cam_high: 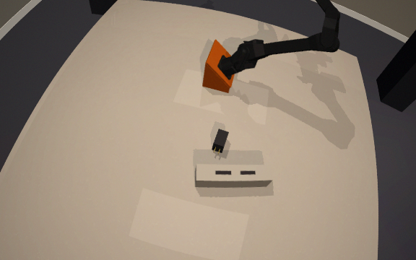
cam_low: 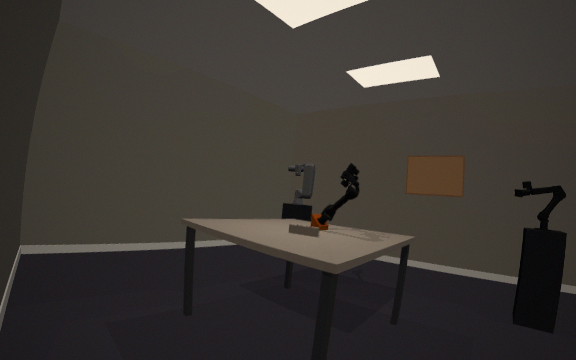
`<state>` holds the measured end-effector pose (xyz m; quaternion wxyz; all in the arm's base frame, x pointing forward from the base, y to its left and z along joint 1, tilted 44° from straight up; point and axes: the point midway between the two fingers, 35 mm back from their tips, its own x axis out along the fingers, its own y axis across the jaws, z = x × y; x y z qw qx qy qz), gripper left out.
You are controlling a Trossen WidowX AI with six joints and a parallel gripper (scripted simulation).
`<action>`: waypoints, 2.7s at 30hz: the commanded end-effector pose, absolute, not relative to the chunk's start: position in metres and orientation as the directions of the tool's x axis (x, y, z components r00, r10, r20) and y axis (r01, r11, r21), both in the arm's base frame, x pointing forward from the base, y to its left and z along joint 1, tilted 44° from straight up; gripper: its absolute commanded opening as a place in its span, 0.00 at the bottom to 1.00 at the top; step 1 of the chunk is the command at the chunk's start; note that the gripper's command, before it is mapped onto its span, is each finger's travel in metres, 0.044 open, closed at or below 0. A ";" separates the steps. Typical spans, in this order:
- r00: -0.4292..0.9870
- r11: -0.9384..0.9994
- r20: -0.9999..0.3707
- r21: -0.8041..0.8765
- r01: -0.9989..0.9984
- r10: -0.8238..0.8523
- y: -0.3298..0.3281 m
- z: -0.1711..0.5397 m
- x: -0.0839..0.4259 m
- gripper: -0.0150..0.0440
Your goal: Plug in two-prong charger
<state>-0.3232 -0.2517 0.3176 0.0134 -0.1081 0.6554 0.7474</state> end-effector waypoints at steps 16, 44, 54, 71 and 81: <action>-0.827 -0.560 -0.364 0.825 -0.073 -0.429 -0.340 0.262 -0.246 1.00; -0.392 -0.753 -0.654 0.469 0.462 -0.647 -0.403 0.181 -0.079 1.00; -0.233 -0.652 -0.739 0.344 0.676 -0.632 -0.399 0.154 -0.018 1.00; 0.008 -0.299 -0.866 0.180 0.937 -0.499 -0.365 0.110 0.080 1.00; 0.122 -0.034 -0.925 0.144 0.989 -0.361 -0.331 0.089 0.132 1.00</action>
